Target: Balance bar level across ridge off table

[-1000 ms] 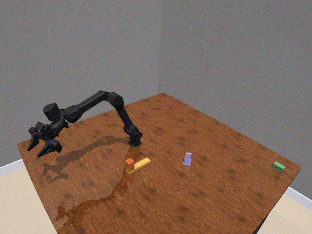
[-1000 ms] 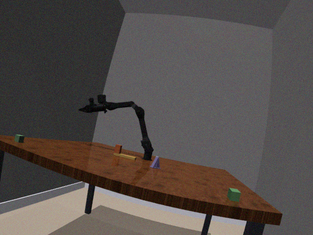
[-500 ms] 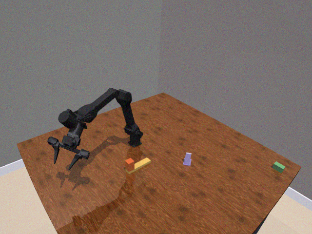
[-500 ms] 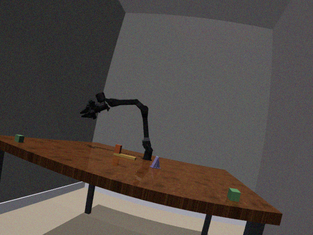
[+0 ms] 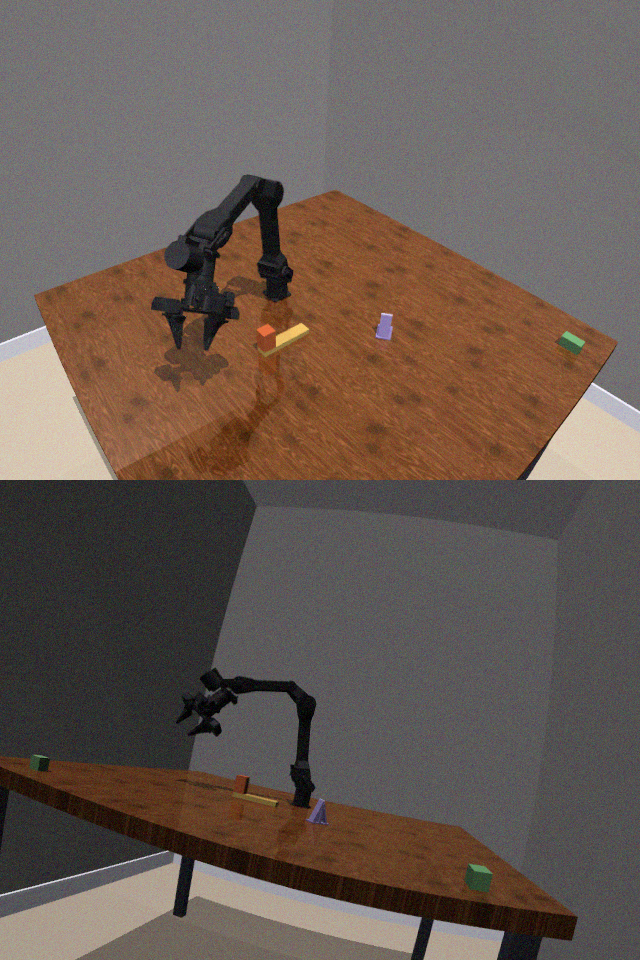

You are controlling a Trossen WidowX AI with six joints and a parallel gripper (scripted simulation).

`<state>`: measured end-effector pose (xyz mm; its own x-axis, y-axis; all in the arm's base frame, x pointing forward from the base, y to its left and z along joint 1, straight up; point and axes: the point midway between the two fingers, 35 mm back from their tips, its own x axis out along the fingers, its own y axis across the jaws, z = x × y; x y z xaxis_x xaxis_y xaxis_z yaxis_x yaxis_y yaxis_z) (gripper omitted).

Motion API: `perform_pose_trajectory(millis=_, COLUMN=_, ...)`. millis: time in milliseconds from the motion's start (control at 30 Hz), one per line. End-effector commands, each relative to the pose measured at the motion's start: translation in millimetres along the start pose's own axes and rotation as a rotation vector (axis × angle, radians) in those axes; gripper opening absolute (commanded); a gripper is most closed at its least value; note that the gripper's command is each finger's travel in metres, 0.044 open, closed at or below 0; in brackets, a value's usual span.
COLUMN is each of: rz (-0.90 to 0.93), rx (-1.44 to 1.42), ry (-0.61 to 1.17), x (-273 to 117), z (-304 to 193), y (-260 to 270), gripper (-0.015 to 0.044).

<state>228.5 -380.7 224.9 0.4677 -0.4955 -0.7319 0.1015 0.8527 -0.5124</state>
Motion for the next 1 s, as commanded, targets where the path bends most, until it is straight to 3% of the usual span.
perform_pose_trajectory(millis=0, rz=0.075, rx=-0.131, ry=0.024, x=-4, z=6, y=30, gripper=0.0315)
perform_pose_trajectory(millis=467, rz=0.37, rx=-0.674, ry=0.046, x=-39, z=17, y=137, gripper=0.0315)
perform_pose_trajectory(millis=967, rz=0.697, rx=-1.288, ry=-0.016, x=-97, z=-5, y=231, gripper=0.0315)
